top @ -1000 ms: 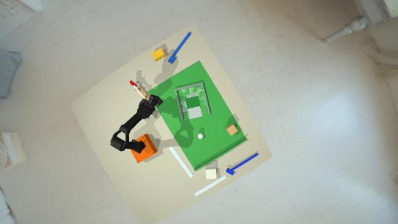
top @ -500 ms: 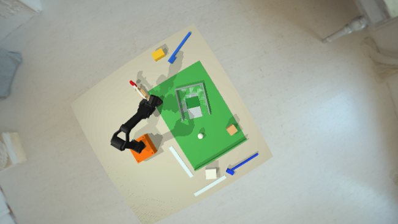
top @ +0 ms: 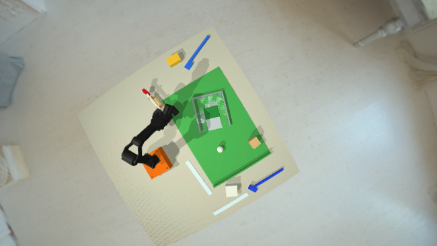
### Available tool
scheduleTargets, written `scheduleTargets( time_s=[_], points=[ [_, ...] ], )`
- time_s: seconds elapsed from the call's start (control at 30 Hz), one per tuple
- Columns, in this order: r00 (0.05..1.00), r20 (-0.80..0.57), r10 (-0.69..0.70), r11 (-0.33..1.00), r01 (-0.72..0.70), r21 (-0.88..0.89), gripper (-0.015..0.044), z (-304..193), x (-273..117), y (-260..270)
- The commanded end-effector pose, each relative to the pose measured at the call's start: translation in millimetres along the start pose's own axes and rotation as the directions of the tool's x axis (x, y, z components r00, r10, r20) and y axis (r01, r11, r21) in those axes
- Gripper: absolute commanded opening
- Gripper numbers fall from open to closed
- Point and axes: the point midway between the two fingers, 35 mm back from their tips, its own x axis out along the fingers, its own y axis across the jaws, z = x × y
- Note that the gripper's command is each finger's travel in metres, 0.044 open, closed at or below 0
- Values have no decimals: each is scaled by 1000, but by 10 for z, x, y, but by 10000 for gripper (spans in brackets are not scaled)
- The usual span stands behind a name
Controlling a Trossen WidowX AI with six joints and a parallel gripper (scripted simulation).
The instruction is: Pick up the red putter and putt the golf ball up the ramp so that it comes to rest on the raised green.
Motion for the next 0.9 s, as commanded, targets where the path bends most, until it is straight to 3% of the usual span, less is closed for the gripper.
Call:
scheduleTargets(
  time_s=[0.0,0.4,0.6,0.87],
  points=[
    [1000,4,-8,1000,8,-3,0,52,-136,-36],
    [1000,4,-8,1000,8,-3,0,253,-938,-16],
    [1000,-2,-17,1000,17,20,0,206,-875,-52],
    [998,-33,-52,976,58,208,0,-135,-989,-159]
  ],
)
